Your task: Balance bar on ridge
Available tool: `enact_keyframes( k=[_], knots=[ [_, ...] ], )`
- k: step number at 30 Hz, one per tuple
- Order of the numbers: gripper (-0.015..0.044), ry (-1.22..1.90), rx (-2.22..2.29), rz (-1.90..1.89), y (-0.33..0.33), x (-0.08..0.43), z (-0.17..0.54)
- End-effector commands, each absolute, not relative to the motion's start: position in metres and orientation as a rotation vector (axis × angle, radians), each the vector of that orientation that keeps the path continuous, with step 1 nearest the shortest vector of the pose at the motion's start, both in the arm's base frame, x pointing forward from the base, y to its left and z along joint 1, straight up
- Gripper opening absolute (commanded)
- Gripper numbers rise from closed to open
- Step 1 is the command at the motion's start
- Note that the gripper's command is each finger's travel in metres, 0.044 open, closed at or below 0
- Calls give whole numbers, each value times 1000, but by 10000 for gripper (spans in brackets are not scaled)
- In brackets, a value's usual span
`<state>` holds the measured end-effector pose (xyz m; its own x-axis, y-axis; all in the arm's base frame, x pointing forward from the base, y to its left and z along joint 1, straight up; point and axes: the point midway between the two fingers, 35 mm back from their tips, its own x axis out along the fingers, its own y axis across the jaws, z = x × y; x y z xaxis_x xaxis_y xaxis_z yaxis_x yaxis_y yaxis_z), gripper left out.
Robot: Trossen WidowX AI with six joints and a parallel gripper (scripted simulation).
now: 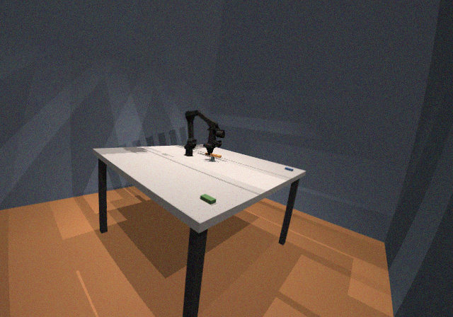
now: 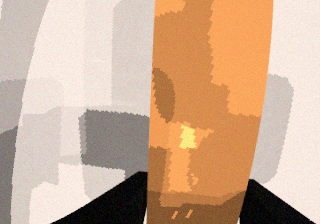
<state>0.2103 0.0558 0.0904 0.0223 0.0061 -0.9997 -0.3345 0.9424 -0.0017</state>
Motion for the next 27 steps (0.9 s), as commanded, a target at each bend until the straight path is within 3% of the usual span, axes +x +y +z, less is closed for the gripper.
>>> enact_keyframes(
  k=[1, 27],
  knots=[
    [170, 1531, -265, 269, 56, 210, 90],
    [185, 1531, -265, 269, 56, 210, 90]
  ],
)
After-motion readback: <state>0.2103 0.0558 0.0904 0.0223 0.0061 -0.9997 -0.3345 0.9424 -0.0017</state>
